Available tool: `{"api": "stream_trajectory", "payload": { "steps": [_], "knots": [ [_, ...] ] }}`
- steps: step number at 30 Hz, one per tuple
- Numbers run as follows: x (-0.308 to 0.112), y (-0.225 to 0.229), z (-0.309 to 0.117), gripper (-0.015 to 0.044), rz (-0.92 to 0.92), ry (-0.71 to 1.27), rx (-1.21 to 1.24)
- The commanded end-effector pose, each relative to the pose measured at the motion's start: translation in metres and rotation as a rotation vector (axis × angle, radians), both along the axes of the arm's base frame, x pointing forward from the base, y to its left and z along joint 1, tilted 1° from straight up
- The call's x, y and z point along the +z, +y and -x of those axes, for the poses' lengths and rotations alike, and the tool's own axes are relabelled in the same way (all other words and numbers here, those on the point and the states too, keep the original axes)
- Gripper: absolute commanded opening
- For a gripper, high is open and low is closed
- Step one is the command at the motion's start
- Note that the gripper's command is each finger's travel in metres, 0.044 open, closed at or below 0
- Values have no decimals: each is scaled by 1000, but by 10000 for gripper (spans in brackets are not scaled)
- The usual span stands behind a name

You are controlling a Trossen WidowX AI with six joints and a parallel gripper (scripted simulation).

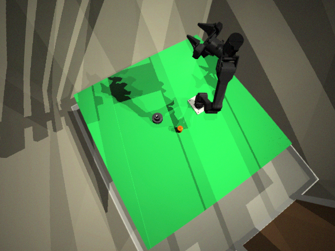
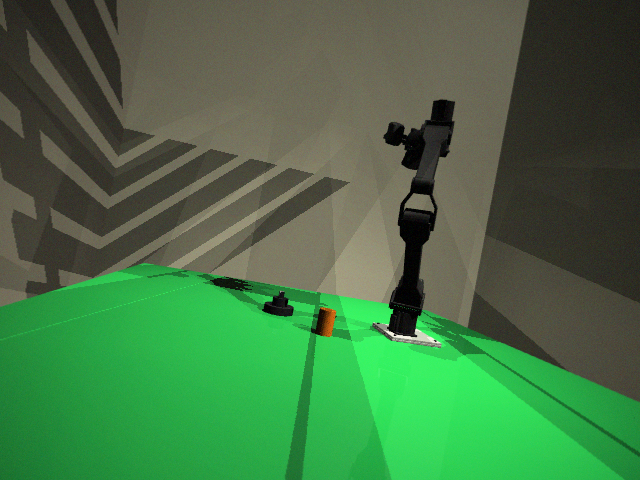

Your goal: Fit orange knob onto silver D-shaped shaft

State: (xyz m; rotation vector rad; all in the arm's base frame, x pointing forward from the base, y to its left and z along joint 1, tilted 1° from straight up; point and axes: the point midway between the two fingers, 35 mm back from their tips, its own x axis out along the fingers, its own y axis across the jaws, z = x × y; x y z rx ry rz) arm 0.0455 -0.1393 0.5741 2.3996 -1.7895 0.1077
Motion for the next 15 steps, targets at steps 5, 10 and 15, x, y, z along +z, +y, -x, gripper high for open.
{"api": "stream_trajectory", "payload": {
  "steps": [5, 10, 15],
  "knots": [
    [-12, -15, 0, 440, -124, -219, 101],
    [-43, -46, -15, 440, -432, -617, 261],
    [-81, -71, -48, 440, -801, -951, 338]
  ]
}}
